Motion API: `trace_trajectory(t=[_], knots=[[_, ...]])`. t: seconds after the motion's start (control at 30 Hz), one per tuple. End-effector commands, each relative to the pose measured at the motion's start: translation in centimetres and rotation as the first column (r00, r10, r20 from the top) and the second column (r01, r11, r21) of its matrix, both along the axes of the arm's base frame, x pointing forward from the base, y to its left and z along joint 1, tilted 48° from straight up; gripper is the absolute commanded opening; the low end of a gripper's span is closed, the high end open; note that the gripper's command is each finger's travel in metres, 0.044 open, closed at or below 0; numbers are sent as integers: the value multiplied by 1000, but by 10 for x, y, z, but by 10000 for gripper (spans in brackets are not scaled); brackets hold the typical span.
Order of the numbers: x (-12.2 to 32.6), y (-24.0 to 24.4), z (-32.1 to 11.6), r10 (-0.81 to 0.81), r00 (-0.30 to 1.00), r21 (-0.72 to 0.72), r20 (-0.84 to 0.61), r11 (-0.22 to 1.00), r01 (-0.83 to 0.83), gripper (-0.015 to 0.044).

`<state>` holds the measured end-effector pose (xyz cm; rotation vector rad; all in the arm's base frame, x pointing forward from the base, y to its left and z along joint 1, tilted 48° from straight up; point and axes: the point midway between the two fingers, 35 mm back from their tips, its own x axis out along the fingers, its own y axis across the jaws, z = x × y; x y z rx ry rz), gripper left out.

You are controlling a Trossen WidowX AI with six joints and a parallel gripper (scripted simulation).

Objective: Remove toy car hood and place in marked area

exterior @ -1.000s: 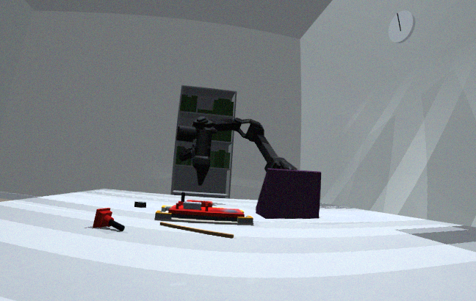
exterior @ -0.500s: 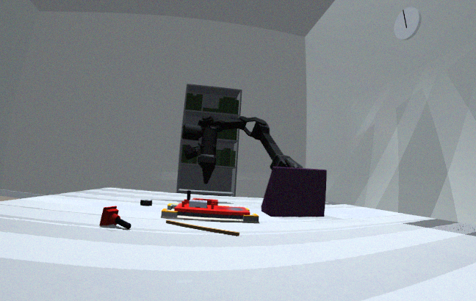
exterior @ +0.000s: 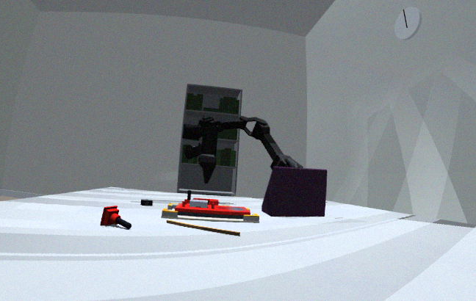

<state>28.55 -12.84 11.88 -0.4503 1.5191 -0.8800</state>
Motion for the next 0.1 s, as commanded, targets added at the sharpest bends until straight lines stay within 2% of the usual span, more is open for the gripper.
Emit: trace_trajectory(t=[0.0, 0.07], knots=[[0, 0, 0, -6, 1000, 3, 3, 1000, 6, 440], [0, 0, 0, -6, 1000, 3, 3, 1000, 6, 440]])
